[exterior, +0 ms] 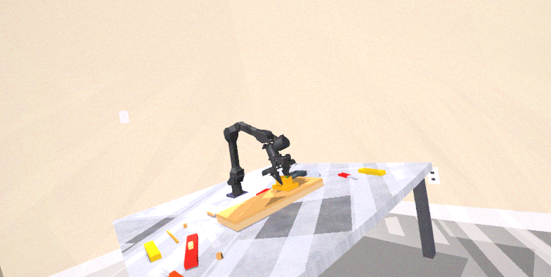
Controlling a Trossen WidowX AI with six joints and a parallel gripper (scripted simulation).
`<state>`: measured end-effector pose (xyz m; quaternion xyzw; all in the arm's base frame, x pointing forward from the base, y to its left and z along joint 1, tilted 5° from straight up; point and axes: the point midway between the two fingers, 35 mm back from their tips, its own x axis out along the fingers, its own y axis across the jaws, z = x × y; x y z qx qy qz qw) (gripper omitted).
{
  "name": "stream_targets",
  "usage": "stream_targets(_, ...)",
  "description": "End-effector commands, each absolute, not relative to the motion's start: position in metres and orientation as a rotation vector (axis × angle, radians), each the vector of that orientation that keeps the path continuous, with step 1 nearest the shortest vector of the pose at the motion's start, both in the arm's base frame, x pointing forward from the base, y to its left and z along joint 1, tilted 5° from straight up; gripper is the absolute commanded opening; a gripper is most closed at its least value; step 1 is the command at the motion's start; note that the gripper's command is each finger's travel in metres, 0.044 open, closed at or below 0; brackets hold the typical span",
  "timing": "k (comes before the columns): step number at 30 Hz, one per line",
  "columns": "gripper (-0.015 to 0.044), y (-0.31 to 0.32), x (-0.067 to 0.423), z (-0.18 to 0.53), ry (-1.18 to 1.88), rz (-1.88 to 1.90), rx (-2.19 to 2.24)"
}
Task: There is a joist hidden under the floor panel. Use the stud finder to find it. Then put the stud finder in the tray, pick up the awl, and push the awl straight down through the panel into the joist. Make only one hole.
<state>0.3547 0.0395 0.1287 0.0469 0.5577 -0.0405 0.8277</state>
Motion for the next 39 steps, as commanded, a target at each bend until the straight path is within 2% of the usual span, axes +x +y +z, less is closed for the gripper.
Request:
stream_targets(1,0.0000,0.053,0.356,0.129,1.185,-0.083,0.100)
stream_targets(32,0.0000,0.147,0.367,0.133,1.185,-0.078,0.107)
stream_targets(39,0.0000,0.144,0.367,0.133,1.184,-0.078,0.105)
